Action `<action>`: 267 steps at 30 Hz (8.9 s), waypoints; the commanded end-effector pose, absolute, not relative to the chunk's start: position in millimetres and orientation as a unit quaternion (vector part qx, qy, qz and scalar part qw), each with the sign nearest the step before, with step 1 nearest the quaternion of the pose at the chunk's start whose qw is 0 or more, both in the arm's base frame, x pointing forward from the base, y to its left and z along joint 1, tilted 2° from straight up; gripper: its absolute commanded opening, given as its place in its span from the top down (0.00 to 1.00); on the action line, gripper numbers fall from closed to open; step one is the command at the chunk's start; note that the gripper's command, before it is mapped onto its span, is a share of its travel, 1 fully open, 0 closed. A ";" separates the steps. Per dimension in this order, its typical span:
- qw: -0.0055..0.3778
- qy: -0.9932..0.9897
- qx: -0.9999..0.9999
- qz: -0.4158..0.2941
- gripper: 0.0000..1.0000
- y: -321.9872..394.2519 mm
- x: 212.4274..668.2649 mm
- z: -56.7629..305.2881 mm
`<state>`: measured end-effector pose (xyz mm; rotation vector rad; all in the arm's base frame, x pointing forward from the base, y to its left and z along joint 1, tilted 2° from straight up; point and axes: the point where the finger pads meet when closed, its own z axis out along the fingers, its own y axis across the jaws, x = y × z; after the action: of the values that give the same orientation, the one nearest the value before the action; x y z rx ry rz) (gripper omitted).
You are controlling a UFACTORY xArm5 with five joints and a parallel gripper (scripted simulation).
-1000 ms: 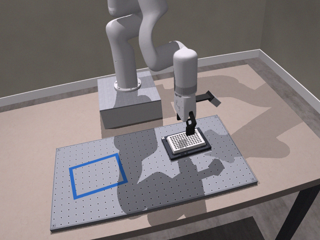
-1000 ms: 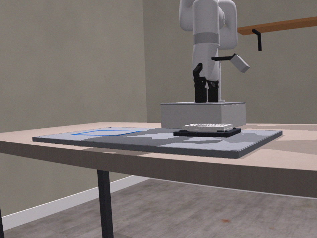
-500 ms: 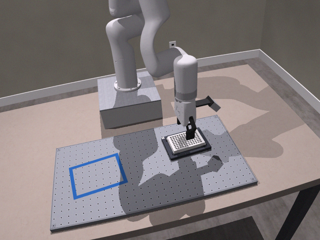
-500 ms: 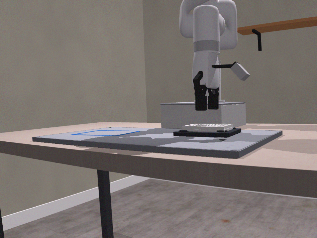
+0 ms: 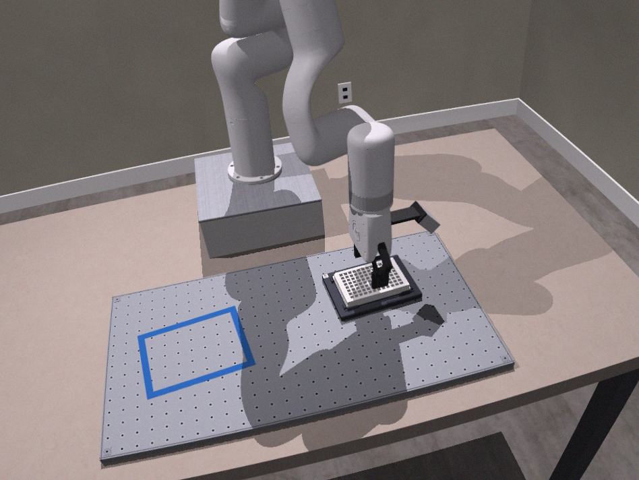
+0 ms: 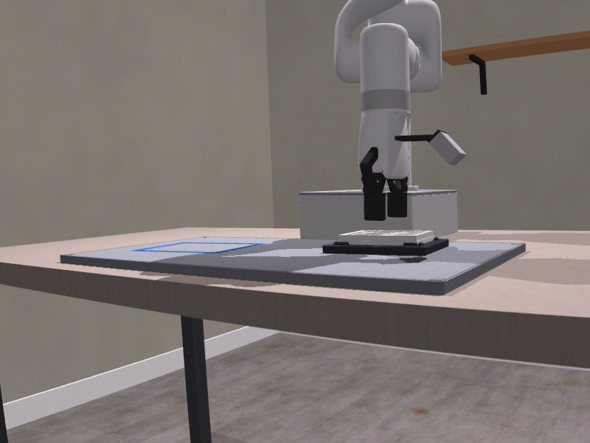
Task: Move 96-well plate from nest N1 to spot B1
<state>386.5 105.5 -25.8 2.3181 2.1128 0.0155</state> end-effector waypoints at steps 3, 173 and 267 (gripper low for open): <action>0.003 0.674 0.739 0.006 0.00 106.1 388.0 -32.2; 0.003 0.674 0.739 0.006 1.00 105.5 387.9 -13.2; 0.001 0.696 0.718 0.001 1.00 -43.3 386.7 19.8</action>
<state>385.3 -31.4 19.5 2.2564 2.1845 0.0013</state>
